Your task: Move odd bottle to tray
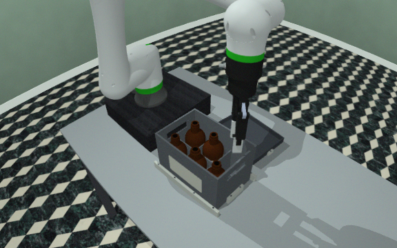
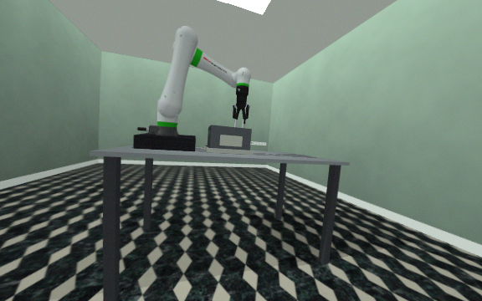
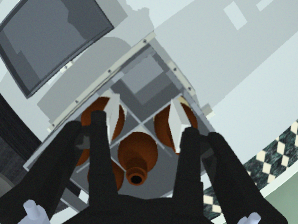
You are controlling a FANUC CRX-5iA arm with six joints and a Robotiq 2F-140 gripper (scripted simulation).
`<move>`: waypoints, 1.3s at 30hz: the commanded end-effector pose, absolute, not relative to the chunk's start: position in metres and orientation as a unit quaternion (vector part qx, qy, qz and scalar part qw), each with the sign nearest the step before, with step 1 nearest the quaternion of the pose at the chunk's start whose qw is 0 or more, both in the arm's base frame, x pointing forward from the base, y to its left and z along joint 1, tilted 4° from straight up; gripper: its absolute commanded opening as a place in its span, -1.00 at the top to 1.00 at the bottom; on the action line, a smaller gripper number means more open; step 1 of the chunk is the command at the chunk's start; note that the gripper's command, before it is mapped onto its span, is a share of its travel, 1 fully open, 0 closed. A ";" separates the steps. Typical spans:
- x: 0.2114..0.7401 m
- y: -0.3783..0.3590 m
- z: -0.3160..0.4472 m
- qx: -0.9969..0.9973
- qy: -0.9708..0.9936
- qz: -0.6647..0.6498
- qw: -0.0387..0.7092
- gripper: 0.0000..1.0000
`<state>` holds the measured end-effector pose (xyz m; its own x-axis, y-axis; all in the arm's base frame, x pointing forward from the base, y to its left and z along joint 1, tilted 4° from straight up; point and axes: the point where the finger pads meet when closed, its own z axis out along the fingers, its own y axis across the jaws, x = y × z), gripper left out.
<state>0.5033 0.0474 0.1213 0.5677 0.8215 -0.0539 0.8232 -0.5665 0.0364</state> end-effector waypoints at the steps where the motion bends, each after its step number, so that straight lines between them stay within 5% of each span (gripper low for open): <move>1: 0.504 0.047 0.122 0.885 0.465 -0.015 0.029 0.12; 39: 0.504 0.047 0.109 0.885 0.465 -0.015 0.029 0.12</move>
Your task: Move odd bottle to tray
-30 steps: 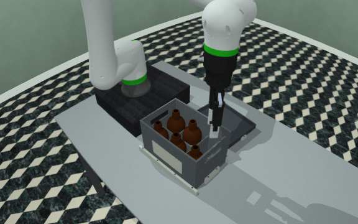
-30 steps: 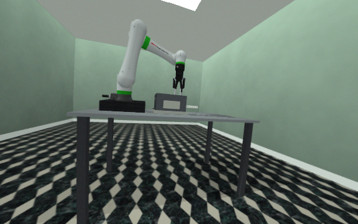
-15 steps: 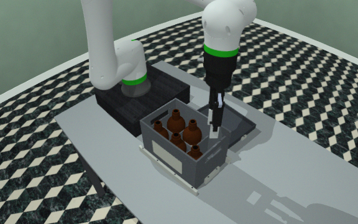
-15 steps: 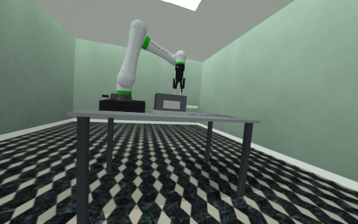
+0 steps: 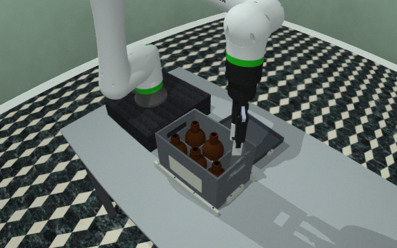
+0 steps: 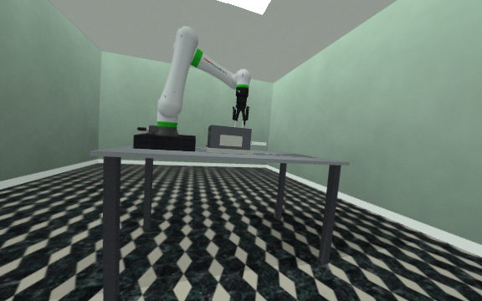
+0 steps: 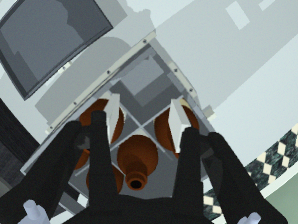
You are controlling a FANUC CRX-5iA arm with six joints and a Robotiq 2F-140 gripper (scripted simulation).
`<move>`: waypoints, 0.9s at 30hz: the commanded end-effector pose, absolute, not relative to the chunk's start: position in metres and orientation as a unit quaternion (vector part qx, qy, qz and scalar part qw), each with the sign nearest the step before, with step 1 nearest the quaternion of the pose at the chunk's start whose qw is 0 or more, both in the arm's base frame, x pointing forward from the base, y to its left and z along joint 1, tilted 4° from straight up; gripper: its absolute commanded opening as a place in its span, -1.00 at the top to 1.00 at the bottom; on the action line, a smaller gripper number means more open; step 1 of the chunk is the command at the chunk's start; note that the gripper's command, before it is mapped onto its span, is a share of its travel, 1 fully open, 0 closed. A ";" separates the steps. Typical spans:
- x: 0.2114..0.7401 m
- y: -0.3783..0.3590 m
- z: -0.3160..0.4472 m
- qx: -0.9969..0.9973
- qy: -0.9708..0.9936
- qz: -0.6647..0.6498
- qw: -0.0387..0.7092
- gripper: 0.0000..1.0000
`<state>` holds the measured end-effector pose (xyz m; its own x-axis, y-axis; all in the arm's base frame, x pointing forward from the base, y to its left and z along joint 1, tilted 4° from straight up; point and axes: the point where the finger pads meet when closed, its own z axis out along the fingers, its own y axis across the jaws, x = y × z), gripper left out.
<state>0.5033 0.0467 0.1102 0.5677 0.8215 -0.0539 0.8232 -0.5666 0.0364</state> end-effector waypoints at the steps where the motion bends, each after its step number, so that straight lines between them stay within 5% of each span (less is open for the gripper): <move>1: 0.504 0.047 0.108 0.885 0.465 -0.015 0.029 0.12; 27: 0.504 0.045 0.084 0.885 0.465 -0.015 0.029 0.12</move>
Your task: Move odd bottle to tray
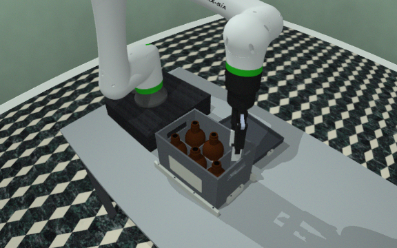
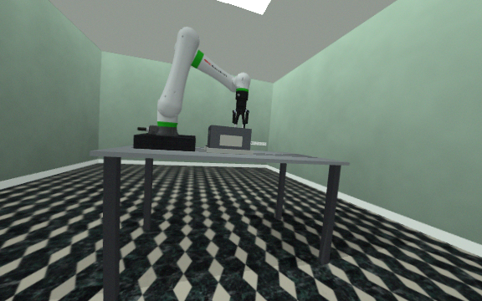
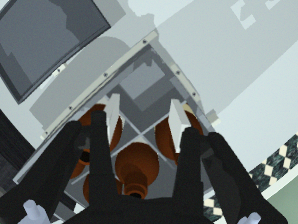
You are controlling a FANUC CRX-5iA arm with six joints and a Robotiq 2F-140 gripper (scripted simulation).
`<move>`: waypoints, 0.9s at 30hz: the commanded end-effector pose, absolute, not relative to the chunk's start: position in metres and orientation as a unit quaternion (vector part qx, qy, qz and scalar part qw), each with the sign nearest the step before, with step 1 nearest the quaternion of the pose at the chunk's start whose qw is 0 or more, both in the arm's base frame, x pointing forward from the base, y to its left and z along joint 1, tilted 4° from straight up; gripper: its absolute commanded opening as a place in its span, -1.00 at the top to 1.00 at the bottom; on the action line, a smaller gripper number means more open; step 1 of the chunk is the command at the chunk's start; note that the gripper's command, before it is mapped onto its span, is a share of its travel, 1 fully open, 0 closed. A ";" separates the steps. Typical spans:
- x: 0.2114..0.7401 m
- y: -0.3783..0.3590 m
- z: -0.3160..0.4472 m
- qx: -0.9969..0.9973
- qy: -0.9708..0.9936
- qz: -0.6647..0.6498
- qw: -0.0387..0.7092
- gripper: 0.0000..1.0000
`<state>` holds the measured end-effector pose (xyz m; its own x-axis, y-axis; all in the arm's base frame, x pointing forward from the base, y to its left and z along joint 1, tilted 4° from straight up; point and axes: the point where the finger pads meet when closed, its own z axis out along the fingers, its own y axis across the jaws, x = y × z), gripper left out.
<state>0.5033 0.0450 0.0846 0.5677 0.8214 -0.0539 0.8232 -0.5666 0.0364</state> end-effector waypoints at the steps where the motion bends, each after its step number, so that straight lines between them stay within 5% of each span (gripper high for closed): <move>1: 0.504 0.045 0.084 0.885 0.465 -0.015 0.029 0.12; 27: 0.504 0.045 0.082 0.885 0.465 -0.015 0.029 0.12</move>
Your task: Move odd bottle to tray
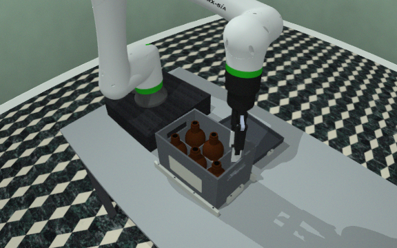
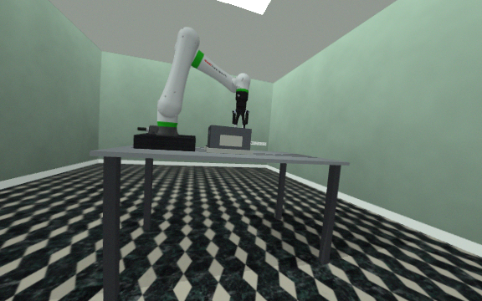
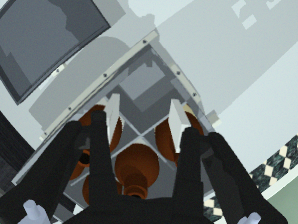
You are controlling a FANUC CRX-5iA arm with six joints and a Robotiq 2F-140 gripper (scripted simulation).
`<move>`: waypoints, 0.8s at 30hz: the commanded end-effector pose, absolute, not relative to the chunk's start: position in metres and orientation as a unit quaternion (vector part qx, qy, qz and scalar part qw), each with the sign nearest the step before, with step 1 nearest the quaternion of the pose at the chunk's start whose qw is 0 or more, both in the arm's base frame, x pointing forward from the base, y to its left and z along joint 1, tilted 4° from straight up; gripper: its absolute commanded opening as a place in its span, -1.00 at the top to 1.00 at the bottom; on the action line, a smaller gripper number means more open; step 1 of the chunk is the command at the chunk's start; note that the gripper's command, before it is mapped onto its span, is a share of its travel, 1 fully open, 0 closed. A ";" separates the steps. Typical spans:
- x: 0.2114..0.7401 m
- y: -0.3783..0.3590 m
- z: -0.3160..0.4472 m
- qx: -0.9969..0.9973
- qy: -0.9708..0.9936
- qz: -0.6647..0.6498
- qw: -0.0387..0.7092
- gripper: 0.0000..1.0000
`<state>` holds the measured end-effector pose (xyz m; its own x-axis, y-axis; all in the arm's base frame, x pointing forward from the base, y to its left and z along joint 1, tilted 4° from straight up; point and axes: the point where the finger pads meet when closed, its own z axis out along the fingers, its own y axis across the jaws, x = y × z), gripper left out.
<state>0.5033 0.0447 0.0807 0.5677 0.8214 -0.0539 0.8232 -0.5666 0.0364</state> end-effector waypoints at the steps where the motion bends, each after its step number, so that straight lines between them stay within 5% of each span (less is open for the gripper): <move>1: 0.504 0.045 0.082 0.885 0.465 -0.015 0.029 0.12; 22: 0.504 0.045 0.082 0.885 0.465 -0.015 0.029 0.12; 23: 0.504 0.045 0.082 0.885 0.465 -0.015 0.029 0.80; 24: 0.504 0.045 0.082 0.885 0.465 -0.015 0.029 0.80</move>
